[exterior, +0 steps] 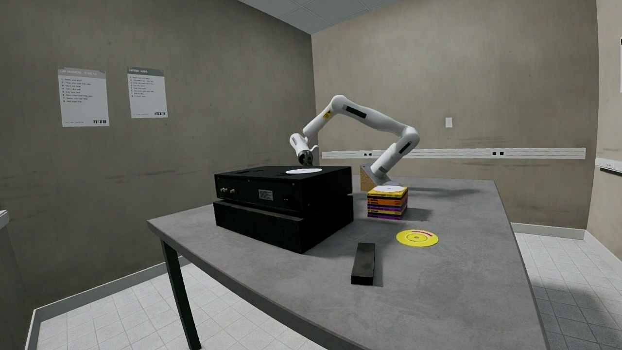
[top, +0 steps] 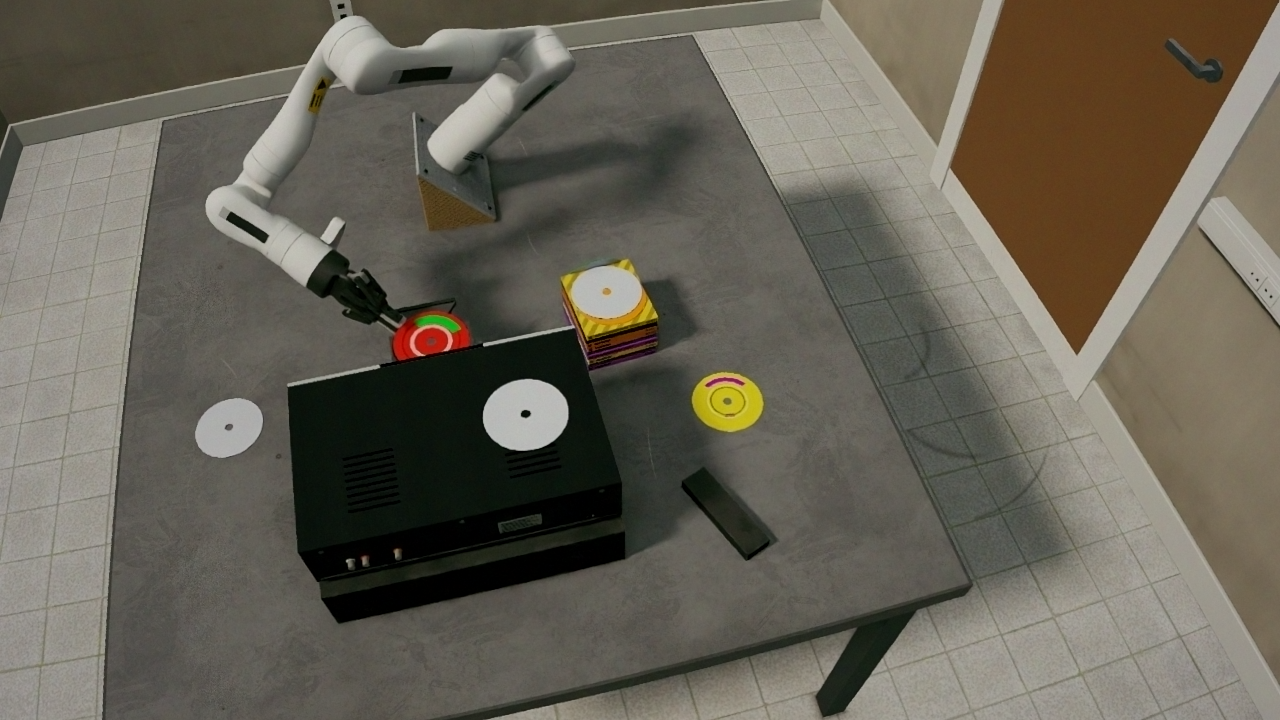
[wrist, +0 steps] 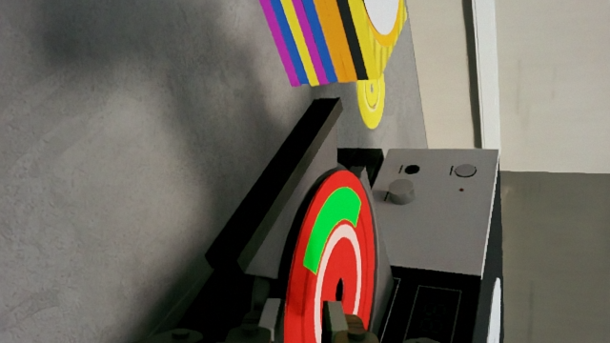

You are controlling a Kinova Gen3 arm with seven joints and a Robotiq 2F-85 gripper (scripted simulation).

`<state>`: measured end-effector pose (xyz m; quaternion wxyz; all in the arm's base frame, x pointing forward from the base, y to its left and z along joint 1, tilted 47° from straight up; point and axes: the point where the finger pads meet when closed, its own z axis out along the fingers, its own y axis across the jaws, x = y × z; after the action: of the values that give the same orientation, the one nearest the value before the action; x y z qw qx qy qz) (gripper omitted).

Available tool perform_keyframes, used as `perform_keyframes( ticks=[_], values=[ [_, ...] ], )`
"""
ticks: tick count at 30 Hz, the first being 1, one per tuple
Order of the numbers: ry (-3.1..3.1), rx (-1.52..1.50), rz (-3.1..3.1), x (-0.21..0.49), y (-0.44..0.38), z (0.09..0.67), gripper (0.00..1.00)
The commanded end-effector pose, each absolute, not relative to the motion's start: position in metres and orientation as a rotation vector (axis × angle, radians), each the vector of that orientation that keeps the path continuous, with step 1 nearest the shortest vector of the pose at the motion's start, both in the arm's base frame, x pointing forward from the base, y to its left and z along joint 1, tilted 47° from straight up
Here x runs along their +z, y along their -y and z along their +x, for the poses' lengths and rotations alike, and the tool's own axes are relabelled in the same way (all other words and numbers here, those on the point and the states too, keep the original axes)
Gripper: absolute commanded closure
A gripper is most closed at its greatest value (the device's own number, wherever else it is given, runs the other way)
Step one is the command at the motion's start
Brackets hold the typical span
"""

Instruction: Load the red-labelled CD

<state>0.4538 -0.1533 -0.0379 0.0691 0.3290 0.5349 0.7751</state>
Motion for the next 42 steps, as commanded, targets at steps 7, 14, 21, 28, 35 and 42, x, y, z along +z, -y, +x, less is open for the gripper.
perform_keyframes(
  ticks=[7, 14, 21, 28, 35, 42],
  values=[
    [-1.651, 2.313, 0.995, -0.0366, 0.1543, 0.4543, 0.76],
    [-1.833, 2.224, 1.021, -0.0341, 0.1543, 0.4558, 0.76],
    [-2.059, 2.091, 1.048, -0.0310, 0.1537, 0.4578, 0.76],
    [-2.251, 1.958, 1.066, -0.0286, 0.1528, 0.4597, 0.76],
    [-2.336, 1.892, 1.072, -0.0275, 0.1523, 0.4606, 0.76],
    [-2.337, 1.891, 1.072, -0.0275, 0.1523, 0.4607, 0.76]
  ],
)
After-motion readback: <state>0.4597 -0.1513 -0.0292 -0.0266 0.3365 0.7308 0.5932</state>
